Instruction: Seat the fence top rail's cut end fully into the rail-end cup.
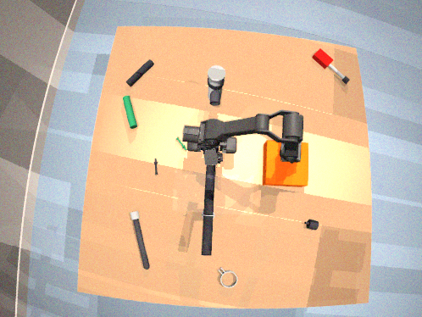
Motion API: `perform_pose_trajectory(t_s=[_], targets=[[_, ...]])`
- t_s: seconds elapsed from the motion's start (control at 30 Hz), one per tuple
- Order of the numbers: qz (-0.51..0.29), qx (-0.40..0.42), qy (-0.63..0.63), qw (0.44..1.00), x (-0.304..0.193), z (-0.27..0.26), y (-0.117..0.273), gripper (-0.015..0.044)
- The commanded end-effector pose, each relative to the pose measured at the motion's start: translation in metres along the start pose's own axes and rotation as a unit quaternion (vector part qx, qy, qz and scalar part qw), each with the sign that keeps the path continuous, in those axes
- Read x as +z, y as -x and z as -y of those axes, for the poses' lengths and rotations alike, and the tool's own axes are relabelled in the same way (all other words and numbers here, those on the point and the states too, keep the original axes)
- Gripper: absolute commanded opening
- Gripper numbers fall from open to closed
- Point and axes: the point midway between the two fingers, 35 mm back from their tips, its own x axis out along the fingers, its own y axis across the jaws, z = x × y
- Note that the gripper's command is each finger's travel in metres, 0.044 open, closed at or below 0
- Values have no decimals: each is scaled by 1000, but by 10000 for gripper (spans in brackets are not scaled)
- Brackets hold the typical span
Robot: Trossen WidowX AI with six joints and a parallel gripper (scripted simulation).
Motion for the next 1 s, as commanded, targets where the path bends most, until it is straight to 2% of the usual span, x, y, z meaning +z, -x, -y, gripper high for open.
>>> perform_pose_trajectory(t_s=[0.0,0.13,0.33,0.43,0.67,0.97], targets=[[-2,0,-1,1000,-1,0,-1,230],[-2,0,-1,1000,-1,0,-1,125],[-2,0,-1,1000,-1,0,-1,85],[-2,0,-1,1000,0,0,2,6],[-20,2,-2,1000,-1,0,13,0],[-122,4,-3,993,-5,0,69,0]])
